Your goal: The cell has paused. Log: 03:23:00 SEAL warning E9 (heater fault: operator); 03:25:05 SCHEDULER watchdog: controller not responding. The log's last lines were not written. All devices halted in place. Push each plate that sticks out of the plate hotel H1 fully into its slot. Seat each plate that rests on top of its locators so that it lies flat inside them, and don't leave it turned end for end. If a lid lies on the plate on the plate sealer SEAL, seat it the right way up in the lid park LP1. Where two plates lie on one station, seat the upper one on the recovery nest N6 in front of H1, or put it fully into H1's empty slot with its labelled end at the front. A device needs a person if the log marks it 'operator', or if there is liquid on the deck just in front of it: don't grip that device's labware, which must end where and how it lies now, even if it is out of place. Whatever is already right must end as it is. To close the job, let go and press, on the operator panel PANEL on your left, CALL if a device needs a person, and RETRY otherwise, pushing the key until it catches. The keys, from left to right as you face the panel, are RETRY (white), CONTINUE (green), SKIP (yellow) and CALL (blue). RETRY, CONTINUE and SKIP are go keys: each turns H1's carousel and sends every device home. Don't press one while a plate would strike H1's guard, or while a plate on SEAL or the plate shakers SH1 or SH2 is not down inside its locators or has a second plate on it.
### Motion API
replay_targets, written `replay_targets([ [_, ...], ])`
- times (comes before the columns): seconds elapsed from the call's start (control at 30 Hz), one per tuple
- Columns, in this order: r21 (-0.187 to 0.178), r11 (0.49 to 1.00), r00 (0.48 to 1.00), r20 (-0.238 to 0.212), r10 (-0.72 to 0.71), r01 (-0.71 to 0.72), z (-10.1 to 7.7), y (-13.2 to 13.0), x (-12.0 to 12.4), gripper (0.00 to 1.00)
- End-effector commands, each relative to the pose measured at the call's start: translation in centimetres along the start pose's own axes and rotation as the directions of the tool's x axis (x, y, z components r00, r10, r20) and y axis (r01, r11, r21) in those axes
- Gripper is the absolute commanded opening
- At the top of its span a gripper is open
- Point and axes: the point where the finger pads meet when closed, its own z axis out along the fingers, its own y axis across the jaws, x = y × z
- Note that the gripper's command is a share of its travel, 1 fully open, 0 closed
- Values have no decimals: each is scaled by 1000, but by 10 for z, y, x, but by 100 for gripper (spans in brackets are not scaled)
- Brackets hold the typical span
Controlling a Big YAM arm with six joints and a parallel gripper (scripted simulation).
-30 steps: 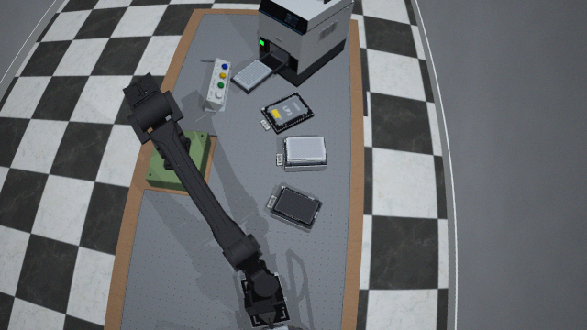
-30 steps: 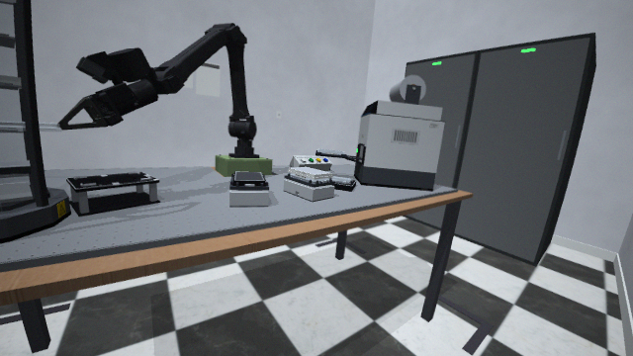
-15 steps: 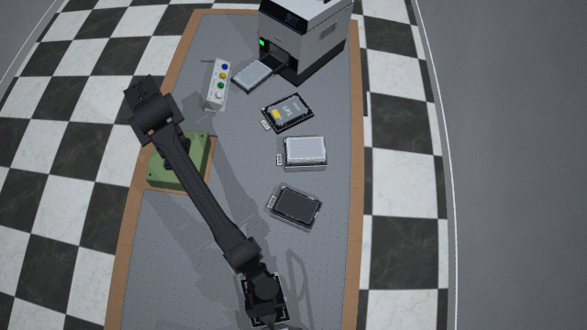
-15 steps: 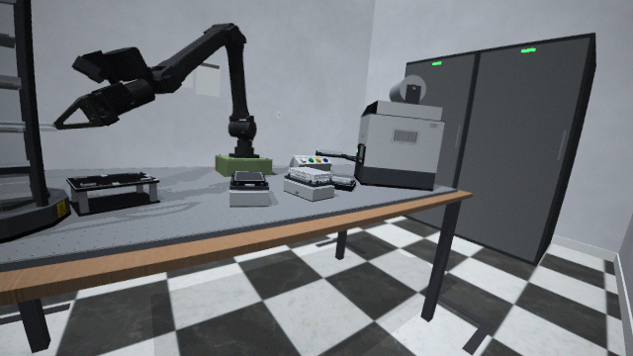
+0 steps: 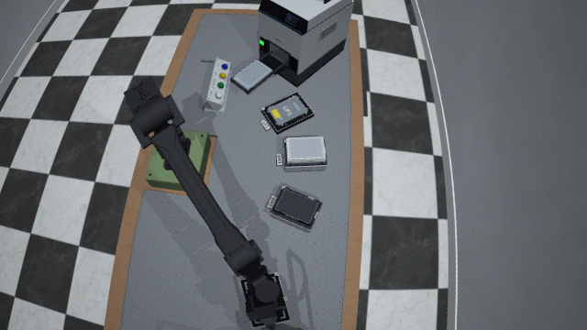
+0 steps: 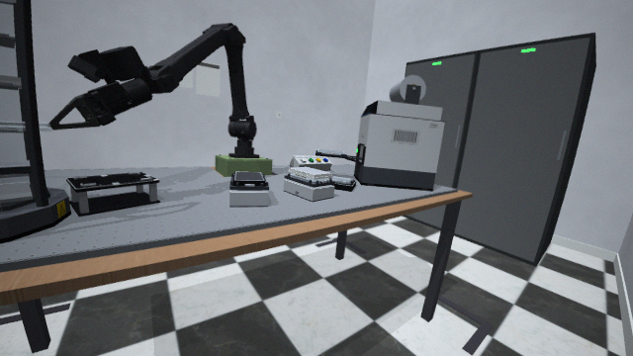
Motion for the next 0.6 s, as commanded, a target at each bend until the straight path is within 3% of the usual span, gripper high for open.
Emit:
replay_targets([
  [0.0,5,1000,1000,22,4,-4,12,-1,-25,0],
  [0.57,5,1000,1000,22,4,-4,18,-2,-29,0],
])
